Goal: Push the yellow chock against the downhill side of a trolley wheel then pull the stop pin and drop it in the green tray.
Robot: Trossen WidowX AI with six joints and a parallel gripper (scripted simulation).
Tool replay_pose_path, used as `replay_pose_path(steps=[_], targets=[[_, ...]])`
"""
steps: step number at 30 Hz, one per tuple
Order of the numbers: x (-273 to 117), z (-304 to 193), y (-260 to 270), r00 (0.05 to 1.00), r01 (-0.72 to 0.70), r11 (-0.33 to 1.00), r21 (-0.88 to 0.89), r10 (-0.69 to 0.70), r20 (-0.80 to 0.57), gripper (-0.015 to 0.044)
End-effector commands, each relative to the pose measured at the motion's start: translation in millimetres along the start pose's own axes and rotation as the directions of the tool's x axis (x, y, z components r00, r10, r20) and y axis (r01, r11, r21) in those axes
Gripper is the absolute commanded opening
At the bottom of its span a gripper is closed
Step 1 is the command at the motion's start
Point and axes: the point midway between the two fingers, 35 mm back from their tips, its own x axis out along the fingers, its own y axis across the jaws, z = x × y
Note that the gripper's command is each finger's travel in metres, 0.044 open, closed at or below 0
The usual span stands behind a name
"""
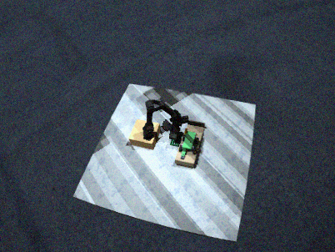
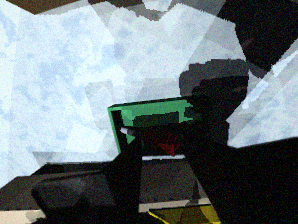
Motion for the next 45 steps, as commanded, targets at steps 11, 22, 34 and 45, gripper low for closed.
replay_pose_path(steps=[11, 22, 34, 45], targets=[[4, -1, -7, 1.000, 0.002, 1.000, 0.006, -0.002, 0.000, 0.0190], [7, -2, -13, 1.000, 0.003, 1.000, 0.006, -0.003, 0.000, 0.0190], [7, -1, -12, 1.000, 0.001, 1.000, 0.000, -0.001, 0.002, 0.0340], [-15, 0, -8, 1.000, 0.003, 1.000, 0.006, -0.003, 0.000, 0.0340]])
